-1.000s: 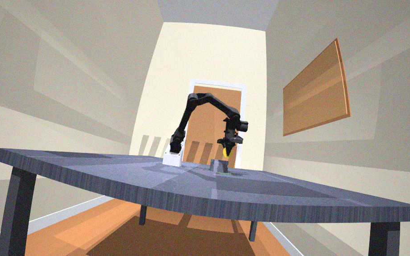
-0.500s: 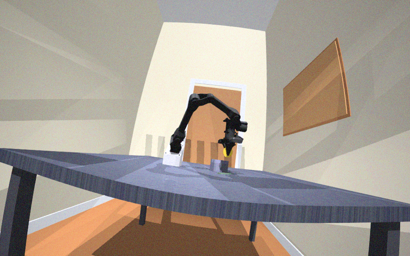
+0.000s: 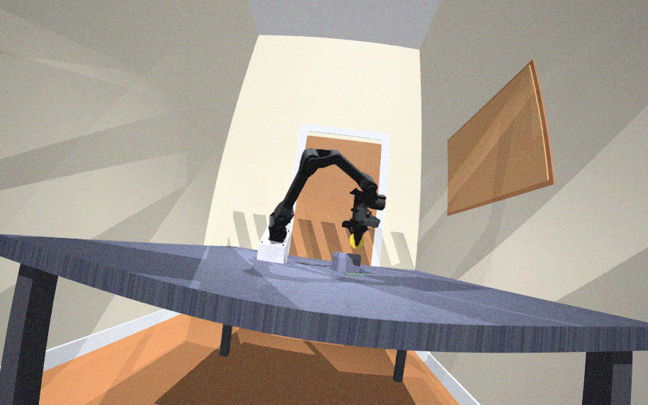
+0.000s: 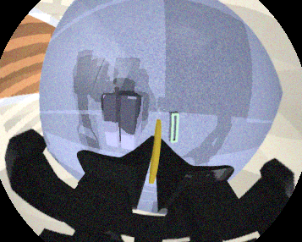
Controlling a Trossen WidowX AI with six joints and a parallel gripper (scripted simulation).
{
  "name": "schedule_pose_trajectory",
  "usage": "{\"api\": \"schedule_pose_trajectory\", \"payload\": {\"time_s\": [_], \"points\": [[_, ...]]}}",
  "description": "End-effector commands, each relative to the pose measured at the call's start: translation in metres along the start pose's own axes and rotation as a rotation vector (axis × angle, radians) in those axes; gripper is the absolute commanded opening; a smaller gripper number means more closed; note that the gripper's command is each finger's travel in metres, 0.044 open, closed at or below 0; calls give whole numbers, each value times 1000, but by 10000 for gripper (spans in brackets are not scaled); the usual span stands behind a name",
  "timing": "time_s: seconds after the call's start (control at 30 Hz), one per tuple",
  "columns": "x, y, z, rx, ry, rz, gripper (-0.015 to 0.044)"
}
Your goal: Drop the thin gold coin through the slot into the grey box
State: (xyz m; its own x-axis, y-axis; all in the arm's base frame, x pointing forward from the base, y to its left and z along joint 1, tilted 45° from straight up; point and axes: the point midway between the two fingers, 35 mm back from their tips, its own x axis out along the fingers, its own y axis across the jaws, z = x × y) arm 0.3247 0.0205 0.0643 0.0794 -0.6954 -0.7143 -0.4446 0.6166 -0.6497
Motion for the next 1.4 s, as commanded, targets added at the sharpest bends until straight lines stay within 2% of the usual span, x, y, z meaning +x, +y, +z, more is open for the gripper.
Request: {"api": "schedule_pose_trajectory", "payload": {"time_s": [0.0, 0.7, 1.37], "points": [[1, 11, 0, -3, 4, 3, 0], [2, 65, -1, -2, 8, -2, 0], [3, 67, -1, -5, 4, -3, 0]]}}
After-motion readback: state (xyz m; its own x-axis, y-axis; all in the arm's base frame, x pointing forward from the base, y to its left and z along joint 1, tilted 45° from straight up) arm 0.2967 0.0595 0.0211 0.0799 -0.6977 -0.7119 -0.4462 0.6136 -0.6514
